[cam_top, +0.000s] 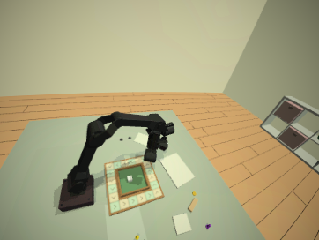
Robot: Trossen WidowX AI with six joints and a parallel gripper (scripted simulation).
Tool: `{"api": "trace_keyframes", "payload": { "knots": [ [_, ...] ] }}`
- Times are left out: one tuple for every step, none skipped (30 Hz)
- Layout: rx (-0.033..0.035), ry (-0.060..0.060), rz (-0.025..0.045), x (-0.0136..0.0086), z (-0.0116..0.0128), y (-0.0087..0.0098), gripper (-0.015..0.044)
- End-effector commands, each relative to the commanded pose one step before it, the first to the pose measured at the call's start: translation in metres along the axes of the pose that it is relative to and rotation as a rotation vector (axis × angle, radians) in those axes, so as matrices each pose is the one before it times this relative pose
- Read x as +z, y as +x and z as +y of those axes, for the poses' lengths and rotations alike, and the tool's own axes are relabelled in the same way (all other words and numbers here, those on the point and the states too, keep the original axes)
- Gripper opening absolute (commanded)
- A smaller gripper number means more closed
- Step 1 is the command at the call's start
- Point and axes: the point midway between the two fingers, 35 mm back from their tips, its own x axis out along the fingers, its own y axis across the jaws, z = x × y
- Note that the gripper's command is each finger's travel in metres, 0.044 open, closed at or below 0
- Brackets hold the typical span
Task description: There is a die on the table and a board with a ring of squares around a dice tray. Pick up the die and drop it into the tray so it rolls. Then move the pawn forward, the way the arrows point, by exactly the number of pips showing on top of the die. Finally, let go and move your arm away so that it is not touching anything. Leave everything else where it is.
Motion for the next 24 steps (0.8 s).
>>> {"api": "trace_keyframes", "payload": {
  "knots": [
    [0.00257,-0.0042,-0.00935,-0.00258,-0.00273,-0.02884,0.0],
    [-0.00004,0.0,0.00005,-0.00047,-0.00035,-0.00285,0.0],
    [-0.00001,0.0,0.00002,-0.00016,-0.00012,-0.00095,0.0],
    [0.0,0.0,0.0,0.0,0.0,0.0,0.0],
    [0.0,0.0,0.0,0.0,0.0,0.0,0.0],
    [0.0,0.0,0.0,0.0,0.0,0.0,0.0],
    [0.00005,0.0,0.00002,-0.00014,0.00056,0.00095,0.0],
    [0.00016,0.0,0.00006,-0.00043,0.00168,0.00284,0.0],
    [0.00026,0.0,0.0001,-0.00079,0.00277,0.00474,0.0],
    [0.00033,0.0,0.00013,-0.00112,0.00343,0.00597,0.0],
    [0.00032,0.0,0.00014,-0.00127,0.00338,0.006,0.0],
    [0.00032,0.0,0.00015,-0.00141,0.00331,0.006,0.0],
    [0.00032,0.0,0.00016,-0.00154,0.00324,0.00601,0.0],
    [0.00031,0.0,0.00017,-0.00168,0.00316,0.006,0.0],
    [0.00031,0.0,0.00019,-0.00181,0.00308,0.006,0.0],
    [0.0003,0.0,0.0002,-0.00194,0.003,0.00599,0.0],
    [0.0003,0.0,0.0002,-0.00206,0.00291,0.00596,0.0],
    [0.0003,0.0,0.00021,-0.00219,0.00283,0.00598,0.0],
    [0.00029,0.0,0.00022,-0.0023,0.00273,0.00594,0.0],
    [0.00023,0.0,0.00018,-0.00192,0.0021,0.00471,0.0],
    [0.00013,0.0,0.00011,-0.00119,0.00123,0.00282,0.0],
    [0.00004,0.0,0.00004,-0.0004,0.00041,0.00094,0.0],
    [0.0,0.0,0.0,0.0,0.0,0.0,0.0],
    [0.0,0.0,0.0,0.0,0.0,0.0,0.0]
  ]
}}
